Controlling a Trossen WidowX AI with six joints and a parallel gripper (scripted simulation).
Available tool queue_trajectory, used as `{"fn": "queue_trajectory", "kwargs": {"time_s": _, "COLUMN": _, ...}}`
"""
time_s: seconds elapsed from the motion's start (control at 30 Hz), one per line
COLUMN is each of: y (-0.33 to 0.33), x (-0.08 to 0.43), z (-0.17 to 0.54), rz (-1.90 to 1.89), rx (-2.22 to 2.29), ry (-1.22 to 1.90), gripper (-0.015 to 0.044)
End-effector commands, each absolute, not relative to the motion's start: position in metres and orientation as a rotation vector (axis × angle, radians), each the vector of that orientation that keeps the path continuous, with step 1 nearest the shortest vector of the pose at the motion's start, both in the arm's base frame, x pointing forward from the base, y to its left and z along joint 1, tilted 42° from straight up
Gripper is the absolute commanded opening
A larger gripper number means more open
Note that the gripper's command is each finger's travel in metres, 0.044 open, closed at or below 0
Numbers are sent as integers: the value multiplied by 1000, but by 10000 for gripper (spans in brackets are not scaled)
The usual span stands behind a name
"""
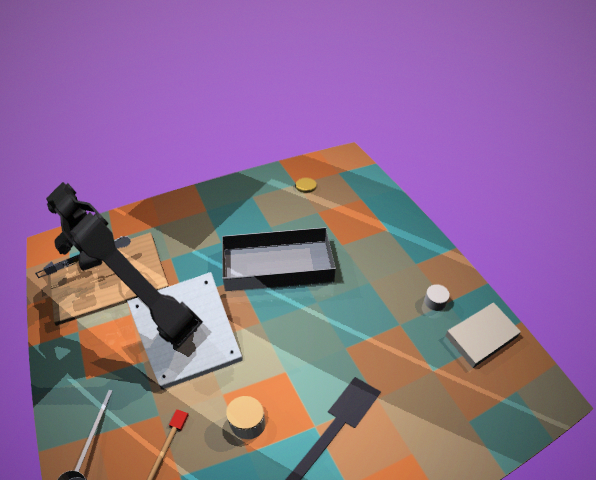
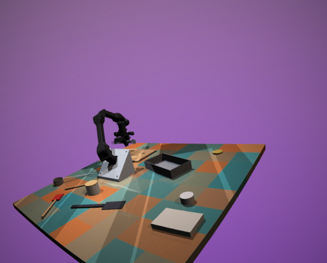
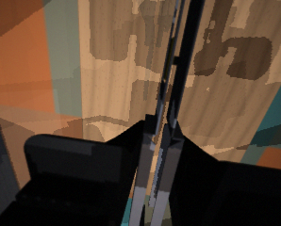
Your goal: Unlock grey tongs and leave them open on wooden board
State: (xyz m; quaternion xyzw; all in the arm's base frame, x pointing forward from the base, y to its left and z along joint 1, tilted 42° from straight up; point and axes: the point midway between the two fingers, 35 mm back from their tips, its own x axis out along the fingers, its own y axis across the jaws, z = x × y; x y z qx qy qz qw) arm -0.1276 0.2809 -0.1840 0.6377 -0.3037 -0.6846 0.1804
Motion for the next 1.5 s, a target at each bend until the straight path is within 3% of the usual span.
{"fn": "queue_trajectory", "kwargs": {"time_s": 0.0, "y": 274, "x": -129, "z": -190, "rz": -1934, "rx": 1795, "ry": -871, "gripper": -150}}
{"fn": "queue_trajectory", "kwargs": {"time_s": 1.03, "y": 243, "x": -132, "z": -218, "rz": -1934, "rx": 1793, "ry": -872, "gripper": -150}}
{"fn": "queue_trajectory", "kwargs": {"time_s": 1.47, "y": 246, "x": -131, "z": -217, "rz": -1931, "rx": 1799, "ry": -861, "gripper": 191}}
